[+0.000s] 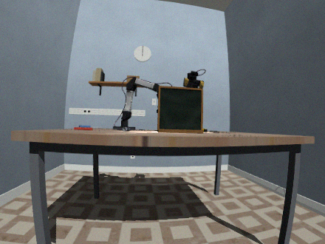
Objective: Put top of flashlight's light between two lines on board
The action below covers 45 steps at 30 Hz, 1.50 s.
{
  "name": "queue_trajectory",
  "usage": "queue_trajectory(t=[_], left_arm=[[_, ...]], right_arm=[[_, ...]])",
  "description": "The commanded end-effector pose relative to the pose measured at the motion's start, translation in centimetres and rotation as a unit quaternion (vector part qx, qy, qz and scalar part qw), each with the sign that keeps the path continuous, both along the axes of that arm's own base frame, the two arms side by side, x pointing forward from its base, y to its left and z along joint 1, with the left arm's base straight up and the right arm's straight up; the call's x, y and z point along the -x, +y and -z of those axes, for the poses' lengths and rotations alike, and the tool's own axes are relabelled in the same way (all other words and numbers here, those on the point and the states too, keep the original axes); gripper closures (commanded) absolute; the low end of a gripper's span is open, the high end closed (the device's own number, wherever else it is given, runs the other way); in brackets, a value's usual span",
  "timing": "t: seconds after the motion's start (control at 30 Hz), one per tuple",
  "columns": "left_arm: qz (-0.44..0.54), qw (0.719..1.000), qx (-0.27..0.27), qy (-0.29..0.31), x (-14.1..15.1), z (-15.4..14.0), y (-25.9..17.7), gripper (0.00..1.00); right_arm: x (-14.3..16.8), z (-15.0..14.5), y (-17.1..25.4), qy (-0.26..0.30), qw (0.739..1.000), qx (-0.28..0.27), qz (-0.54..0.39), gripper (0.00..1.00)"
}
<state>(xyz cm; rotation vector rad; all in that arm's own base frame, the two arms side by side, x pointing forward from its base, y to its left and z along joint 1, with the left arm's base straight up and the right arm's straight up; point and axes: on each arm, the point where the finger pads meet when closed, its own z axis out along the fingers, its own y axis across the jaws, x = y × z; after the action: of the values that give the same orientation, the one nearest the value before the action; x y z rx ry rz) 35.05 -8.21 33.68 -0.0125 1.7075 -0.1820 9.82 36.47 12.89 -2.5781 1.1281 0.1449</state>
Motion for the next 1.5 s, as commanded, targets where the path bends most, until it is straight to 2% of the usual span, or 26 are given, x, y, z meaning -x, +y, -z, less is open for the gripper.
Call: queue_trajectory(t=[0.0,0.07,0.2,0.53,0.6,0.63,0.83,0.97,1.03,1.07,1.1,1.17,1.23,1.47], left_arm=[[0.017,1.000,-0.014,-0.014,-0.6,-1.2,0.0,0.00],[0.014,1.000,-0.019,-0.008,-0.7,-0.8,0.4,0.00],[0.000,0.999,-0.024,-0.037,-1.4,-3.1,2.1,0.00],[-0.025,0.996,-0.056,-0.062,-2.5,-5.7,6.0,0.00],[-0.025,0.996,-0.056,-0.062,-2.5,-5.7,6.0,0.00],[-0.026,0.997,-0.059,-0.047,-2.6,-4.8,6.3,0.00],[-0.046,0.994,-0.063,-0.077,-2.7,-7.1,7.9,0.00],[-0.045,0.995,-0.067,-0.064,-2.8,-6.4,8.1,0.00],[-0.047,0.995,-0.066,-0.054,-2.9,-5.5,8.2,0.00],[-0.044,0.994,-0.064,-0.079,-2.7,-7.3,7.8,0.00],[-0.054,0.993,-0.064,-0.089,-2.4,-7.9,8.2,0.00],[-0.054,0.993,-0.064,-0.089,-2.4,-7.9,8.2,0.00],[-0.052,0.995,-0.064,-0.056,-2.6,-5.4,8.2,0.00],[-0.052,0.995,-0.064,-0.055,-2.6,-5.4,8.2,0.00]], right_arm=[[0.8,-0.1,0.4,-0.005,0.998,0.046,-0.038,0.05],[1.3,0.0,1.0,-0.006,0.997,0.054,-0.051,0.05],[3.4,0.5,3.0,-0.008,0.991,0.085,-0.102,0.05],[9.0,2.9,6.5,-0.022,0.960,0.163,-0.224,0.05],[9.0,2.9,6.5,-0.022,0.960,0.163,-0.224,0.05],[9.3,3.1,6.6,-0.023,0.958,0.169,-0.231,0.05],[11.5,4.1,7.9,-0.028,0.948,0.178,-0.263,0.05],[12.1,4.4,8.3,-0.030,0.945,0.178,-0.272,0.05],[11.7,3.4,8.5,-0.032,0.949,0.165,-0.266,0.05],[11.4,2.2,8.6,-0.033,0.953,0.149,-0.262,0.05],[11.8,3.5,8.7,-0.025,0.952,0.159,-0.262,0.05],[11.8,3.5,8.7,-0.025,0.952,0.159,-0.262,0.05],[12.2,4.5,8.2,-0.026,0.949,0.167,-0.267,0.05],[11.7,3.8,8.5,-0.031,0.953,0.145,-0.263,0.05]])
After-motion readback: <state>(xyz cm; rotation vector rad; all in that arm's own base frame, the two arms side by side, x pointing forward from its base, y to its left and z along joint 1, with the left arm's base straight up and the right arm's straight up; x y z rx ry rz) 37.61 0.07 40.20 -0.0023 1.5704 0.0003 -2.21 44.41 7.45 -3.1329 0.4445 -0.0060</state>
